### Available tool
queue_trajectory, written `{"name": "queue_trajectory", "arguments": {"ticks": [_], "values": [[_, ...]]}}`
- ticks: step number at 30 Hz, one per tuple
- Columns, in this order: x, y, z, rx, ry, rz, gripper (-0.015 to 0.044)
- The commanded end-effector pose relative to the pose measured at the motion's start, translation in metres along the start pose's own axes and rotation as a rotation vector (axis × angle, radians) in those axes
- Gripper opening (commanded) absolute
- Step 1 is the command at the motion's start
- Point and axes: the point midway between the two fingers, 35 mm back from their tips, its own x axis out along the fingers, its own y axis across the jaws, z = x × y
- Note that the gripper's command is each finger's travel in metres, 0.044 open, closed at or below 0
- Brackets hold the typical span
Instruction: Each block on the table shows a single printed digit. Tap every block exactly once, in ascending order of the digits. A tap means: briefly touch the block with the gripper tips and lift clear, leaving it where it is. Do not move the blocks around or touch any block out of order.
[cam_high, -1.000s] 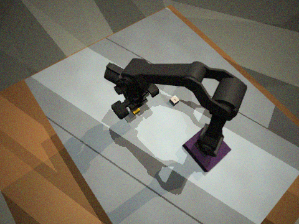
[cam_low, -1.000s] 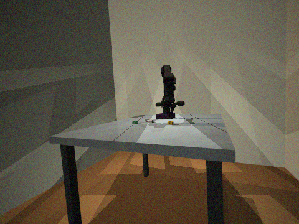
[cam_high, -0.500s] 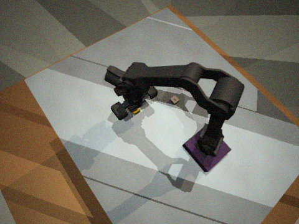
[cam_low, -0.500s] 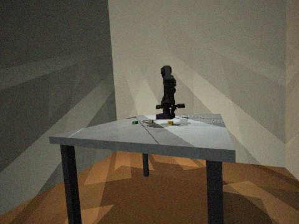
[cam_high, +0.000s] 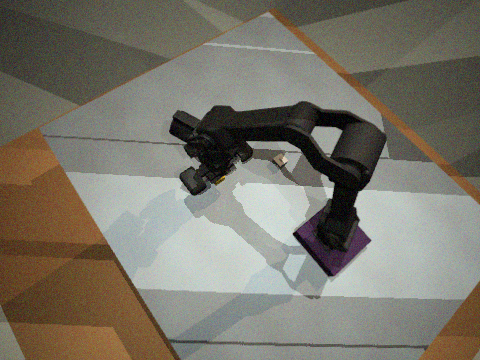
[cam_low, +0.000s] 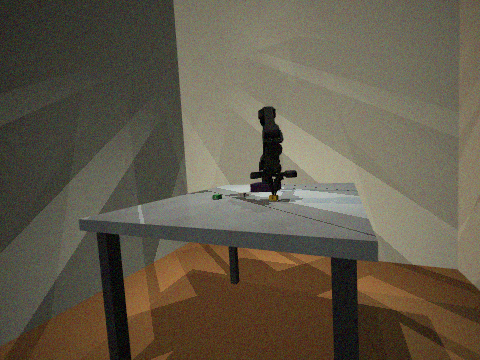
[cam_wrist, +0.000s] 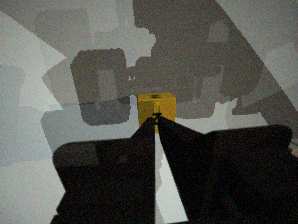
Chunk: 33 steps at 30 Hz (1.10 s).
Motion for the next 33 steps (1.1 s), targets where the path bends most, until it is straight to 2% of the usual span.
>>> {"name": "queue_trajectory", "arguments": {"ticks": [1,3,7,13,19,26,33], "values": [[0.004,-0.001,-0.002,0.003,0.011,-0.004,0.002],[0.004,-0.001,-0.002,0.003,0.011,-0.004,0.002],[-0.026,-0.001,-0.002,0.003,0.011,-0.004,0.002],[-0.029,-0.001,-0.001,0.003,0.011,-0.004,0.002],[-0.104,0.0,-0.001,0.003,0.011,-0.004,0.002],[-0.107,-0.003,0.0,0.003,0.011,-0.005,0.002],[-0.107,-0.094,0.02,-0.011,0.012,-0.009,0.002]]}}
